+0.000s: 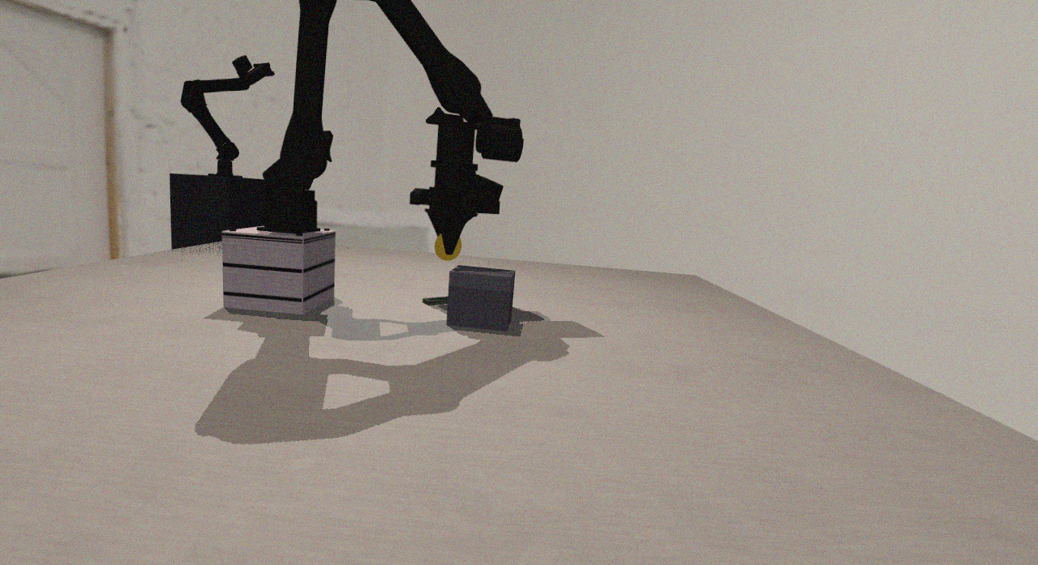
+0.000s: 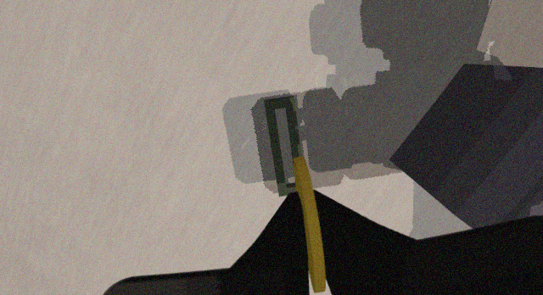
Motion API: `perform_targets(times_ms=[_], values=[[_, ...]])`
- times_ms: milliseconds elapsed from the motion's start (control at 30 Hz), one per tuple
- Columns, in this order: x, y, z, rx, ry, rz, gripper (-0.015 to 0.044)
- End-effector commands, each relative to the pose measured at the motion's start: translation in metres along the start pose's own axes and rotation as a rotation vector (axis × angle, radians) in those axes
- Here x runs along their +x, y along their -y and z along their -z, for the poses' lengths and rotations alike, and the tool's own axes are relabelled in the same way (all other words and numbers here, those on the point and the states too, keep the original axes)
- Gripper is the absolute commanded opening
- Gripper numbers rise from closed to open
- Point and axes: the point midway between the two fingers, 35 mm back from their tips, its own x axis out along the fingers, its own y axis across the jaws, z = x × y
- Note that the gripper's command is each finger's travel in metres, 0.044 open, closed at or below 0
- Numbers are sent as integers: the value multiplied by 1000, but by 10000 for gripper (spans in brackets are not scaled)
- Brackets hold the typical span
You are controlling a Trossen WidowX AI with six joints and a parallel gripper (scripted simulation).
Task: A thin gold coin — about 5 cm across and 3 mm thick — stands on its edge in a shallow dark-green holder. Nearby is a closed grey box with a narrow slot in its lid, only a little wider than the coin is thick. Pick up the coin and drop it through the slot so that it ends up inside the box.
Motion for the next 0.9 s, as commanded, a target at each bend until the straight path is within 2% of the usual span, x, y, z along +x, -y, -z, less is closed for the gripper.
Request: perform_targets(times_ms=[0, 300, 867], values=[[-11, 0, 0, -5, 4, -1, 0], [-25, -1, 3, 16, 3, -1, 0], [-25, -2, 3, 590, 3, -2, 0]])
